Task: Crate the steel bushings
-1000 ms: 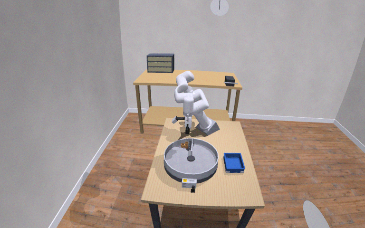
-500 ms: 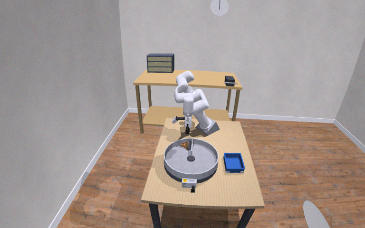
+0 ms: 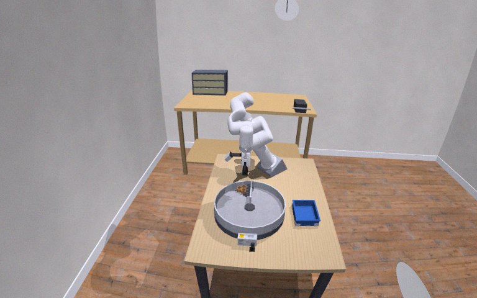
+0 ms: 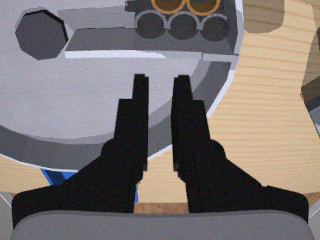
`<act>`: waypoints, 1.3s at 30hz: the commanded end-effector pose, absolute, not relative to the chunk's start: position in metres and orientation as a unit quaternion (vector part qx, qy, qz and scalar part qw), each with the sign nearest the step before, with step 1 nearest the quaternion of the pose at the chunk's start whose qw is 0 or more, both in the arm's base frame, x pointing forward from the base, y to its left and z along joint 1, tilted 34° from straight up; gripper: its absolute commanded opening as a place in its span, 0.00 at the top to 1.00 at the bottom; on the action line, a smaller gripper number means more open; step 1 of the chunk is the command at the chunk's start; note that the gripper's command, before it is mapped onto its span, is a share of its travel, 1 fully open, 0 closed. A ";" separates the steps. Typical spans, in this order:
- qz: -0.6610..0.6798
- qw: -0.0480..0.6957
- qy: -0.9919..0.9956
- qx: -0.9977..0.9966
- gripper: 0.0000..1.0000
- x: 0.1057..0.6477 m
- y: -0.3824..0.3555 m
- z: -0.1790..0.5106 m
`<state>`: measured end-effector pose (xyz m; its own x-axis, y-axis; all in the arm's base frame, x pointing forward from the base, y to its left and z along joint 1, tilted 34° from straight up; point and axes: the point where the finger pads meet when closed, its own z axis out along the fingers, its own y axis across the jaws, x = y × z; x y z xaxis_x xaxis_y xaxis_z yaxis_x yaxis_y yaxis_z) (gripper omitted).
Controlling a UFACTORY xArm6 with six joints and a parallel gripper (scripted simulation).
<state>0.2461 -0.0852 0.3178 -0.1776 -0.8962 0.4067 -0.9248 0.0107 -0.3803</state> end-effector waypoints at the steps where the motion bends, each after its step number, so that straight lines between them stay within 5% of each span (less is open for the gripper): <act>1: 0.291 0.024 -0.710 0.640 0.87 0.246 -0.085 0.319; 39: 0.295 0.032 -0.713 0.635 0.90 0.247 -0.086 0.317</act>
